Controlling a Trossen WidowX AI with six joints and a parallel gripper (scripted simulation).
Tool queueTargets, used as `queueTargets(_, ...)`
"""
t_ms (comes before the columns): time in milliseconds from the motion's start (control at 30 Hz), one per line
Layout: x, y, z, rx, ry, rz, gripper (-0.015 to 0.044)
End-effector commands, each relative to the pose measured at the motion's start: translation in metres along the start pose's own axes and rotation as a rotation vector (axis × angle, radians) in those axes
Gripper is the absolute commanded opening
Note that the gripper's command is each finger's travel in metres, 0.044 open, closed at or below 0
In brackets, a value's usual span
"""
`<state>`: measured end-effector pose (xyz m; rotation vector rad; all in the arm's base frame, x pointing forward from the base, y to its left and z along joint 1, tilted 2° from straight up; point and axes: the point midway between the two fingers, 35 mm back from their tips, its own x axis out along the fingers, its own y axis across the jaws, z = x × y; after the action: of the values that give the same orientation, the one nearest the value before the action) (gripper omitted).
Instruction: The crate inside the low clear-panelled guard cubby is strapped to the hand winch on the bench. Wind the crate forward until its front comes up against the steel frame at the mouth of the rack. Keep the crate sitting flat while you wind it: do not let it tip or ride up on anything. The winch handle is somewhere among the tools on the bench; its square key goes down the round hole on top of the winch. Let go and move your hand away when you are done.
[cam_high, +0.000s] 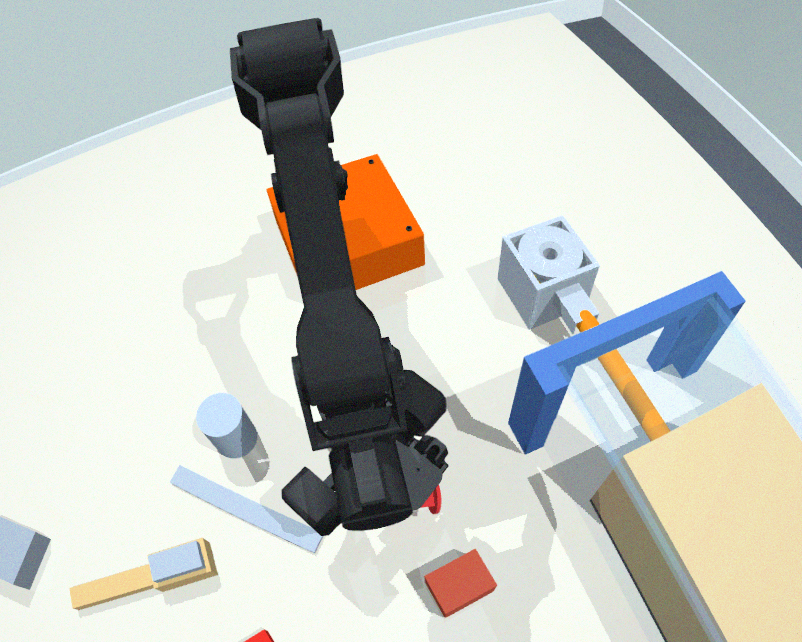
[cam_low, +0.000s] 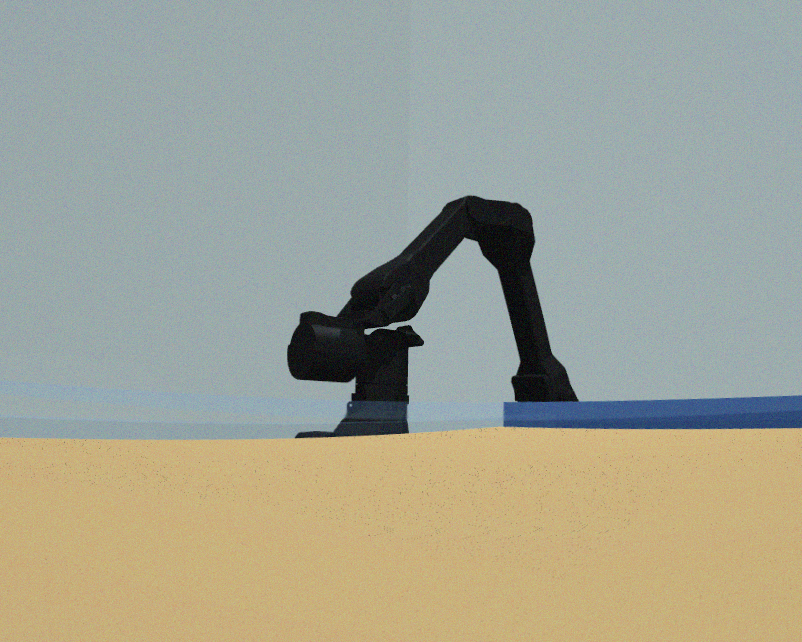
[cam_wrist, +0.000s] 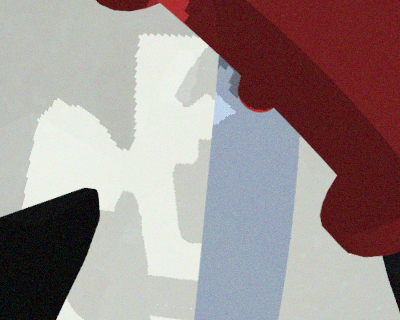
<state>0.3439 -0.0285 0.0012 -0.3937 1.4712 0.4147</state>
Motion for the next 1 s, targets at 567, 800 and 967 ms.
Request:
queueTargets(567, 0.0058, 0.0001, -0.0001, 0.000, 0.001, 0.001, 0.0092)
queueTargets(800, 0.0058, 0.0001, -0.0001, 0.000, 0.001, 0.001, 0.0045)
queueTargets(967, 0.0058, 0.0001, -0.0001, 0.000, 0.001, 0.001, 0.0000)
